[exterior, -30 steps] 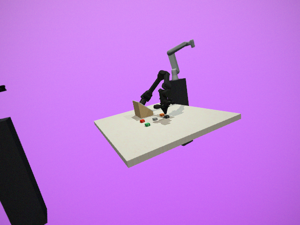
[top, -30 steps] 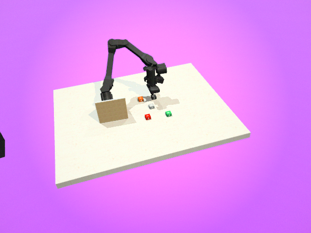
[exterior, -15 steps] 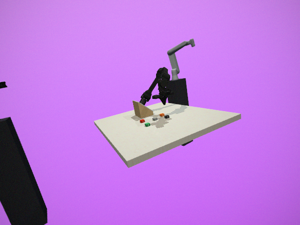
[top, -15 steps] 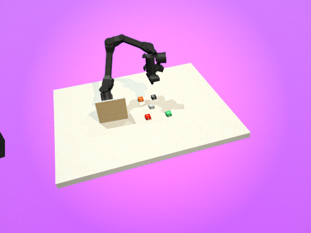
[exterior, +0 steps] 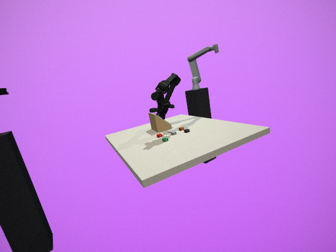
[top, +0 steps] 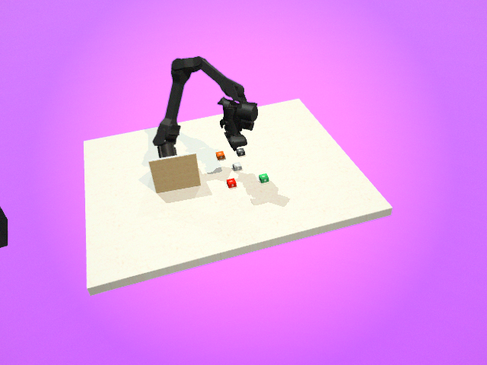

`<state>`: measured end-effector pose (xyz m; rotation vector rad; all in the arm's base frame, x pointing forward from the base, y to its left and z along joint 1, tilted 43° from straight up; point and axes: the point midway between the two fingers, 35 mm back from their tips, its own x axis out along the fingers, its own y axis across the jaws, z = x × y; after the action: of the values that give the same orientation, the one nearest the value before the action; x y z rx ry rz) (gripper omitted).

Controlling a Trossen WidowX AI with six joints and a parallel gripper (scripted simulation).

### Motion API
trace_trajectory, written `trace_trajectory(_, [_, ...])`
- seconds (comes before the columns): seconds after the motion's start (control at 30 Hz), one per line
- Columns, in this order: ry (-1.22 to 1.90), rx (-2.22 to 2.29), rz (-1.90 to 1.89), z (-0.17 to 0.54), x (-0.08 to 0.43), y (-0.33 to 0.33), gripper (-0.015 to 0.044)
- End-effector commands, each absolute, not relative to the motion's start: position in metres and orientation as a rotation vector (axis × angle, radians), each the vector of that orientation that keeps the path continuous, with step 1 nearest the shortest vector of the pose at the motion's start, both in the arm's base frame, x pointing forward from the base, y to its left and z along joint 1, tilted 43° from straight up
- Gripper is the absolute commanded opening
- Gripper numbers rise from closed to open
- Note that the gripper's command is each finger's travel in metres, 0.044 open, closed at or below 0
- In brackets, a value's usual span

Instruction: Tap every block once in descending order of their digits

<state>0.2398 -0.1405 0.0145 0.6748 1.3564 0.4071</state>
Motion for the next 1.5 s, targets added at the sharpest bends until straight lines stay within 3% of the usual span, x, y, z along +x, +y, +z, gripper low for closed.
trace_trajectory(0.0, [1.358, 0.687, 0.436, -0.019, 0.200, -0.157, 0.0020])
trace_trajectory(0.27, [1.358, 0.687, 0.436, -0.022, 0.200, -0.155, 0.0020])
trace_trajectory(0.47, [1.356, 0.688, 0.438, -0.079, 0.213, -0.104, 0.0020])
trace_trajectory(1.47, [1.355, 0.689, 0.439, -0.101, 0.219, -0.084, 0.0020])
